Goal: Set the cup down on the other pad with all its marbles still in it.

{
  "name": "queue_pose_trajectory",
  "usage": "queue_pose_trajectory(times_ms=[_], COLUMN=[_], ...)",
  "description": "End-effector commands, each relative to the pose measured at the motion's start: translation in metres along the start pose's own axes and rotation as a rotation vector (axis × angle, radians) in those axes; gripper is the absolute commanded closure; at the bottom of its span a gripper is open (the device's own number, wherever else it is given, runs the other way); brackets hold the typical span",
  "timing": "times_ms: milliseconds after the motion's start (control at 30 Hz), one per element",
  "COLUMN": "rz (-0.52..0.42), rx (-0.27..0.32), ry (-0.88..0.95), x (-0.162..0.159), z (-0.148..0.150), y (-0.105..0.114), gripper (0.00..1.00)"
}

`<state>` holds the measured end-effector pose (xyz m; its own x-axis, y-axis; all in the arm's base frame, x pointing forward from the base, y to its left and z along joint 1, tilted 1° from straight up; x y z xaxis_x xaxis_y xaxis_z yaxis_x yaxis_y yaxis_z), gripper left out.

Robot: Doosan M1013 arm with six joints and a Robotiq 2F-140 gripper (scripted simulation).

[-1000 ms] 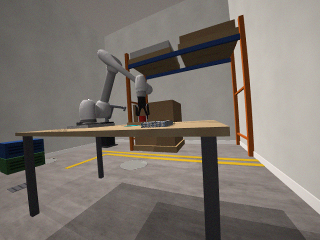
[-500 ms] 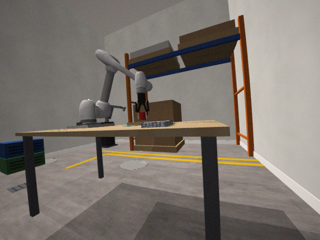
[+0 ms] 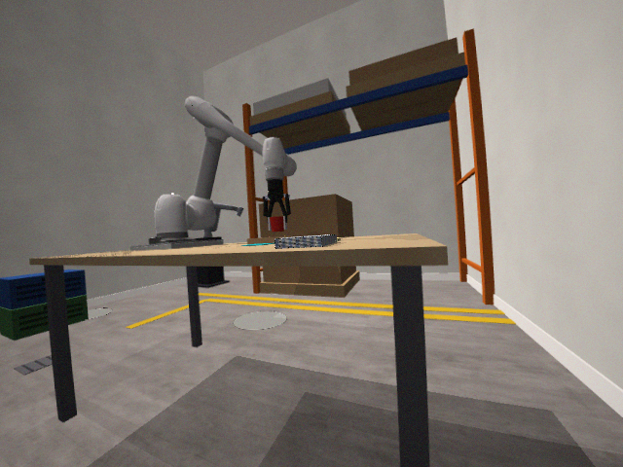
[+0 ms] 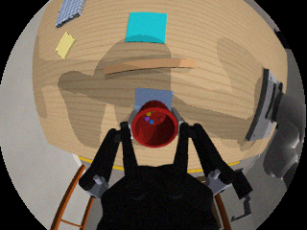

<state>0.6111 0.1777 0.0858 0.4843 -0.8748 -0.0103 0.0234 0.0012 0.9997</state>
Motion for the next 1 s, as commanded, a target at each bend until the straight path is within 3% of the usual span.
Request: queue_pose_trajectory(times_ms=[0, 700, 967], rz=[0.0, 0.0, 0.0], rx=[0.0, 0.0, 0.0], ry=[0.0, 0.0, 0.0], x=[0.0, 0.015, 0.037], z=[0.0, 0.003, 0.008], y=[0.0, 0.0, 0.0], gripper=[0.51, 0.51, 0.51])
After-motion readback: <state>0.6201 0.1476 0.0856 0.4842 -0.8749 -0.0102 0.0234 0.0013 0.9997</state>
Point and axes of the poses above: the point where the finger pads meet when closed, its own y axis back along the fingers, its own z axis across the jaws, x = y × z, the point moved 4 cm from there along y, back along the fingers, and after that the axes turned 13 degrees about y, right-handed, at the moved point
